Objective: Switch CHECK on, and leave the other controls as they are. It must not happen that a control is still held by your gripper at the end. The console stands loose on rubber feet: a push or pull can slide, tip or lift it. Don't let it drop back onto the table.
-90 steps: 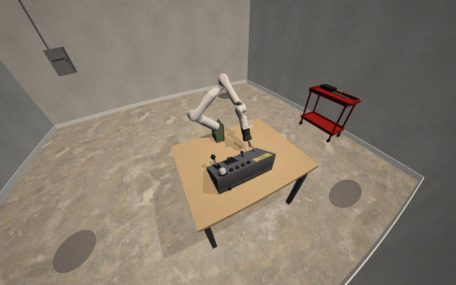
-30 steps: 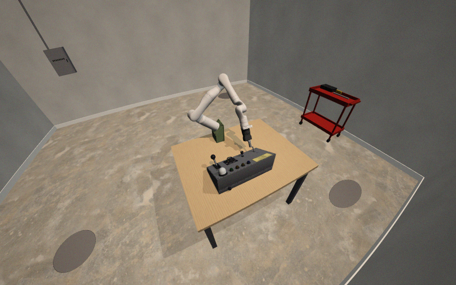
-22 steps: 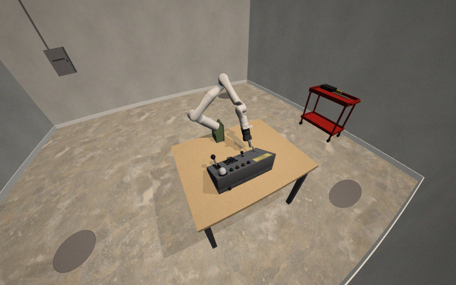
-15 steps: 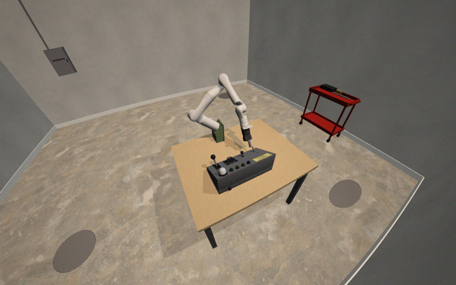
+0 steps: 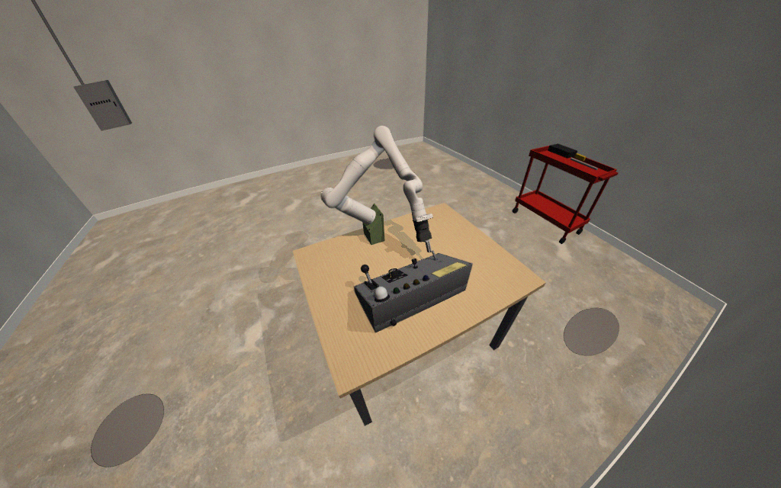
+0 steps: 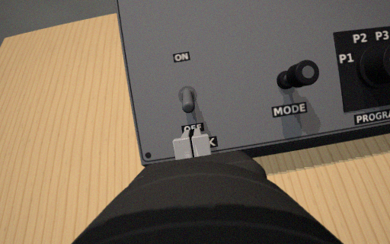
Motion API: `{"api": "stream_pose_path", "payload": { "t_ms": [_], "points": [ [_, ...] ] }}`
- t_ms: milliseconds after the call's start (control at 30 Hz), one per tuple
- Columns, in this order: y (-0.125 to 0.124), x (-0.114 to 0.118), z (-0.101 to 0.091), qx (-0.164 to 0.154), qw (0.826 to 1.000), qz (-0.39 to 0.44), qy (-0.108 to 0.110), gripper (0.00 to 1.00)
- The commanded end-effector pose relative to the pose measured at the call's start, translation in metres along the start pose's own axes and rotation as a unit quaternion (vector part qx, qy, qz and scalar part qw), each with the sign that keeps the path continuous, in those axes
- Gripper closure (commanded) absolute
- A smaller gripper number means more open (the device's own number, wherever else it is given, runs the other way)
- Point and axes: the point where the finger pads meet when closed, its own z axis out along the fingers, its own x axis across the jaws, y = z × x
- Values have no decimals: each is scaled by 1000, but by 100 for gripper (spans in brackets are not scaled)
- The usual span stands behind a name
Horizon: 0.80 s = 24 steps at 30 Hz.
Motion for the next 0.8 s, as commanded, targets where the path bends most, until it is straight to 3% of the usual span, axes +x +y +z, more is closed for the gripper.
{"api": "stream_pose_path", "payload": {
  "t_ms": [0,767],
  "points": [
    [-2,-1,0,0,1000,1,-1,100],
    [-22,-1,-1,0,1000,1,-1,100]
  ]
}}
